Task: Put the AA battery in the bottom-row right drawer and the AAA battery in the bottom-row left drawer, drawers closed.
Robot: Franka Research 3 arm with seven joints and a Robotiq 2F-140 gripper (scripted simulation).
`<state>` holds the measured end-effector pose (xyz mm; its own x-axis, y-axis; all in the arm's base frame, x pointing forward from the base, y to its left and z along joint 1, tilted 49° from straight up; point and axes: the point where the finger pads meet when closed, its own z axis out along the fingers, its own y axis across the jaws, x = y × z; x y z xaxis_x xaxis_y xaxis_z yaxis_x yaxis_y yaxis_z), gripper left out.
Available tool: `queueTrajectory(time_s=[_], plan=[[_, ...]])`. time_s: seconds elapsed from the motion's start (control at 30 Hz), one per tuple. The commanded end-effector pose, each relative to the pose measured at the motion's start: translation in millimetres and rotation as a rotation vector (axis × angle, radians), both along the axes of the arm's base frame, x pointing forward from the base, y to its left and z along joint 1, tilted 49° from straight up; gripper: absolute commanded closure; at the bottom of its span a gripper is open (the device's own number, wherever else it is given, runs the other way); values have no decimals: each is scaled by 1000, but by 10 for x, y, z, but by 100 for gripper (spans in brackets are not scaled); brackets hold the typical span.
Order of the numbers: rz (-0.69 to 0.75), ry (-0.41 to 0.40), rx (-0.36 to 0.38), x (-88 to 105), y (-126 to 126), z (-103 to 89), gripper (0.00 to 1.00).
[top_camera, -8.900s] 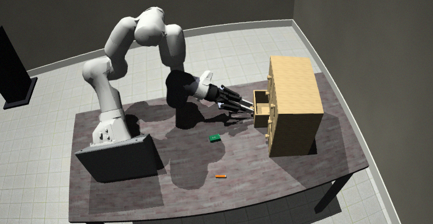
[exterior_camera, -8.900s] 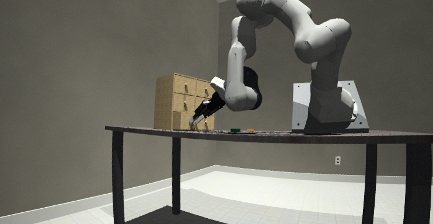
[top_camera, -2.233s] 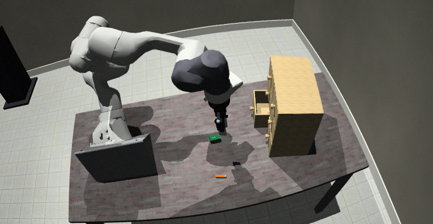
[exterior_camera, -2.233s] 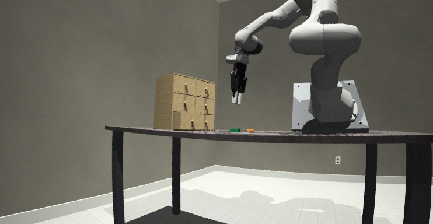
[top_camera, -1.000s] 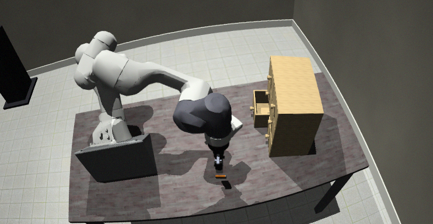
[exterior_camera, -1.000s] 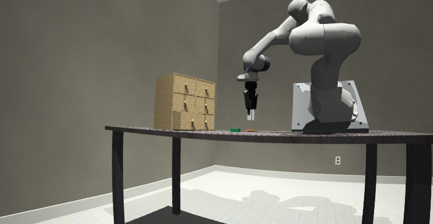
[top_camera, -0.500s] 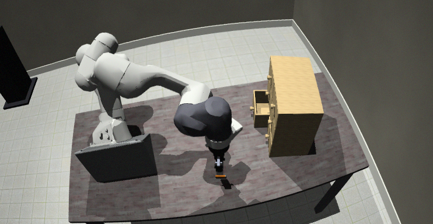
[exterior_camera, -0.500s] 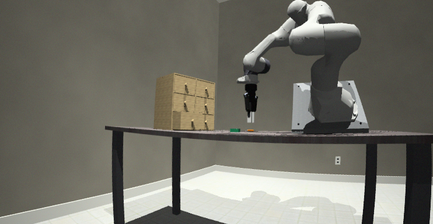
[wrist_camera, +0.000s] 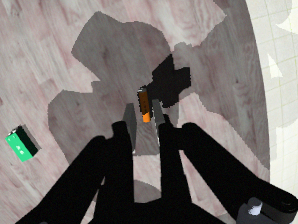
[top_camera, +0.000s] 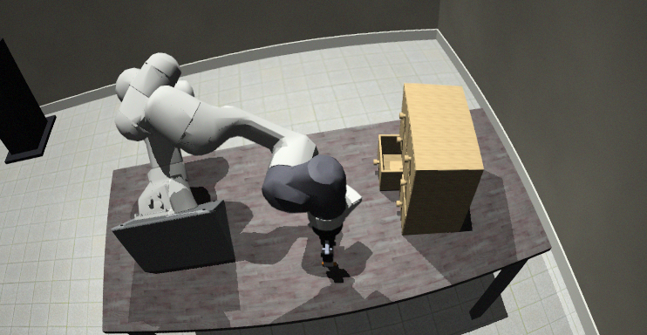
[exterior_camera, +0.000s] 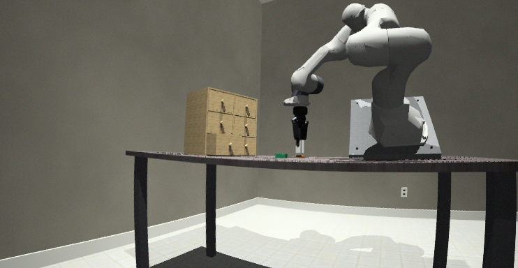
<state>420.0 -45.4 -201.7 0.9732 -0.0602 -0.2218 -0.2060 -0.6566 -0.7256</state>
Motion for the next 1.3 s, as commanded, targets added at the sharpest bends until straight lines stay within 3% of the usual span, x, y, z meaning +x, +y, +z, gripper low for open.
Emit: queueTrajectory(time_s=[0.0, 1.27], plan=[[-7, -3, -7, 18, 14, -32, 85], [-7, -3, -7, 6, 112, -118, 85]])
